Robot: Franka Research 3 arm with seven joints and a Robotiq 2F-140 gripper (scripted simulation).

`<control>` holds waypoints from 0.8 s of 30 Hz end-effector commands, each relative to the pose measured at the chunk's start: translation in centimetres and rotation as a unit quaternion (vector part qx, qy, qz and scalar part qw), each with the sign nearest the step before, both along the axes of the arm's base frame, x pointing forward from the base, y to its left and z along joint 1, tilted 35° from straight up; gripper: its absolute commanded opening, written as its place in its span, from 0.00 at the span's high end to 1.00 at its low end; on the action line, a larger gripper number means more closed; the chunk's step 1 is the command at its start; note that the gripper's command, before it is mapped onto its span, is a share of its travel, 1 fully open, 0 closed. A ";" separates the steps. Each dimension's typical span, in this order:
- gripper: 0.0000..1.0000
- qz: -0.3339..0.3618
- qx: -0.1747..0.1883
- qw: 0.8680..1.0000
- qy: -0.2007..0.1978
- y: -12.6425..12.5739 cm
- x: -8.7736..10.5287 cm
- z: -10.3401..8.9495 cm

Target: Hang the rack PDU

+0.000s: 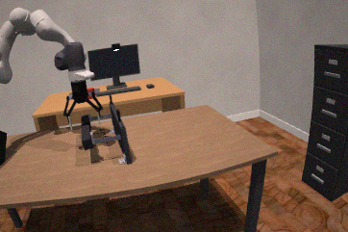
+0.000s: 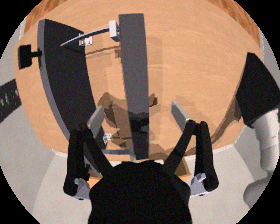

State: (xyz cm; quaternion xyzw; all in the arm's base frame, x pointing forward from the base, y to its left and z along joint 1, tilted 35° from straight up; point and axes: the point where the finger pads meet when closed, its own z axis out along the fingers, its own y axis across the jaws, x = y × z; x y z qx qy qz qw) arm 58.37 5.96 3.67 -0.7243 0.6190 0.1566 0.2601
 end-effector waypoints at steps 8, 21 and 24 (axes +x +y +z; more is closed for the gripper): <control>0.00 -0.002 -0.001 1.000 -0.001 -0.2 0.1 0.1; 0.00 -0.002 -0.001 1.000 -0.001 -2.7 -0.3 3.7; 0.00 -0.002 -0.001 1.000 -0.001 -3.4 -0.4 4.7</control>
